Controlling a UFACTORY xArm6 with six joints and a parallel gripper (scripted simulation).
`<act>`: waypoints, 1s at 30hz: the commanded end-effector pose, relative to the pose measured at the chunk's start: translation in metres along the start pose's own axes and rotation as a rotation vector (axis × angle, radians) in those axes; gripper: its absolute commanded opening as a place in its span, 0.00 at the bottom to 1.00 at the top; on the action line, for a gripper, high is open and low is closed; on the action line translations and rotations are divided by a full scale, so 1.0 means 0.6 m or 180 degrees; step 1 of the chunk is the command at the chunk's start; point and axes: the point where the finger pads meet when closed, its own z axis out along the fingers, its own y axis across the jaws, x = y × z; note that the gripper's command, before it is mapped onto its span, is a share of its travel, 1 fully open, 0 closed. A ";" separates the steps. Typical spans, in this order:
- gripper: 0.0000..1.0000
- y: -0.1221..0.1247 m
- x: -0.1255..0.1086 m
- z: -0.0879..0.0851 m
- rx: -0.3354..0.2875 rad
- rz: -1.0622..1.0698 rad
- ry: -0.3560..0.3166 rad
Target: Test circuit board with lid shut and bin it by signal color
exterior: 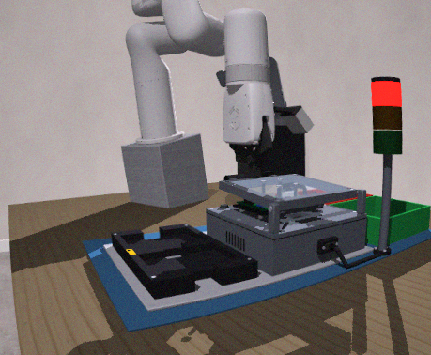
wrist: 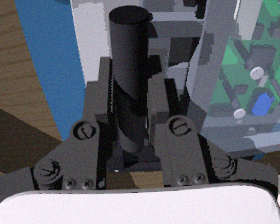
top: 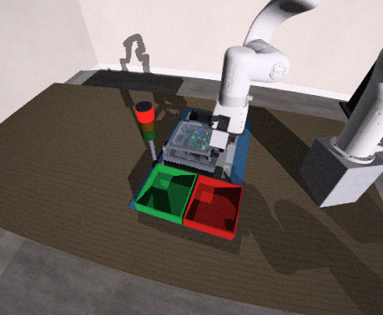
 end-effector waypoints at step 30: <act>0.00 0.004 0.000 -0.015 -0.0011 0.0001 -0.0001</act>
